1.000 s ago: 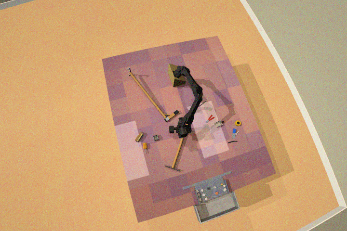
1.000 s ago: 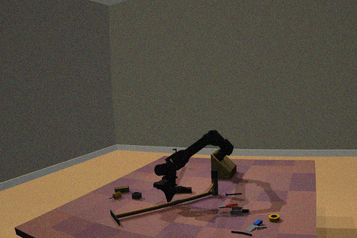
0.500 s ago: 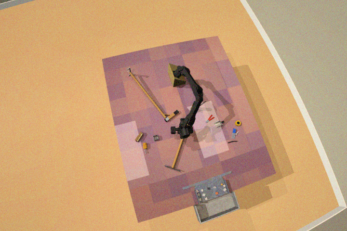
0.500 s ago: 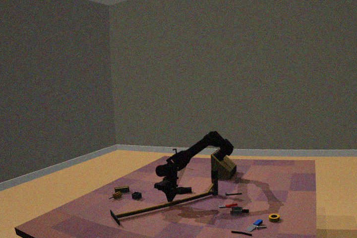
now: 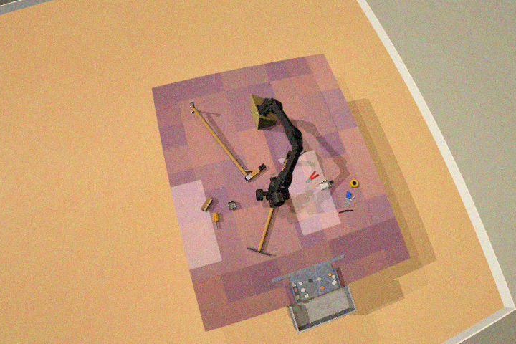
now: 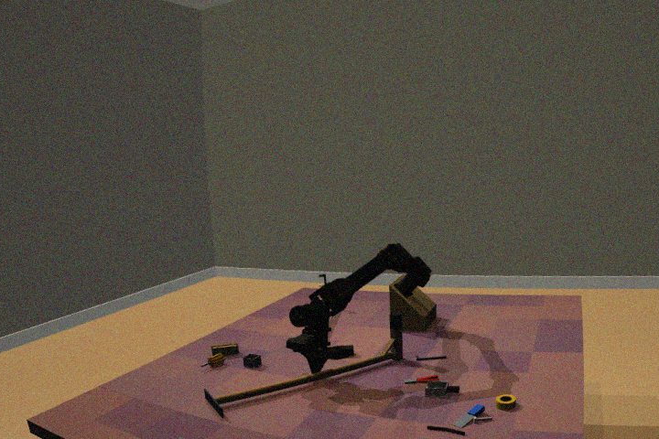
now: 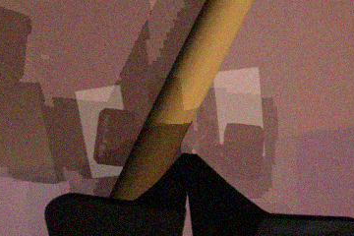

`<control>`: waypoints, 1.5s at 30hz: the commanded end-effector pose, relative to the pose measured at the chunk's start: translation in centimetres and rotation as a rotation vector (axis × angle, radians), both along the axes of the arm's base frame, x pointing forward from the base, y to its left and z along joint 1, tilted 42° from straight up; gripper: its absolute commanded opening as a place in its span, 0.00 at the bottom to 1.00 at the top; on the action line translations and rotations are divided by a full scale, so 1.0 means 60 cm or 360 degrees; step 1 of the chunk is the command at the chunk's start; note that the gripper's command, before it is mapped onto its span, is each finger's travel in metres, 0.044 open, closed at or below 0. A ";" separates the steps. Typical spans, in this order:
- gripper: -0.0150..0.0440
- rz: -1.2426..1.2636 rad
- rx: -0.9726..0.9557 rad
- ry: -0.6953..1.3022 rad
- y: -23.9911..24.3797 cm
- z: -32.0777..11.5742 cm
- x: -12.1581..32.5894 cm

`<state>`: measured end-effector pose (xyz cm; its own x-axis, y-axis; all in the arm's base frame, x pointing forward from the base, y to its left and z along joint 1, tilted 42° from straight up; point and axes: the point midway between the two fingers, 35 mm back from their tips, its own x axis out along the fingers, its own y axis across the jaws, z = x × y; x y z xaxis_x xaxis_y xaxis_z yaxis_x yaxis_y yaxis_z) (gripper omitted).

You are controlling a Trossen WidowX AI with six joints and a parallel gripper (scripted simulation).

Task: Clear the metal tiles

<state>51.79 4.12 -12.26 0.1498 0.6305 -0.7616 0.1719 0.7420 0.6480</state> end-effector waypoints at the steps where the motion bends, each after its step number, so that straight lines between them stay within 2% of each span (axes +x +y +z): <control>1: 0.25 -0.0004 -0.0001 -0.0011 0.006 0.007 0.009; 45: 0.25 -0.0004 0.0003 -0.0012 0.055 0.048 0.044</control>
<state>54.07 6.84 -9.73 0.1542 0.6307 -0.7606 0.1739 0.7404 0.6493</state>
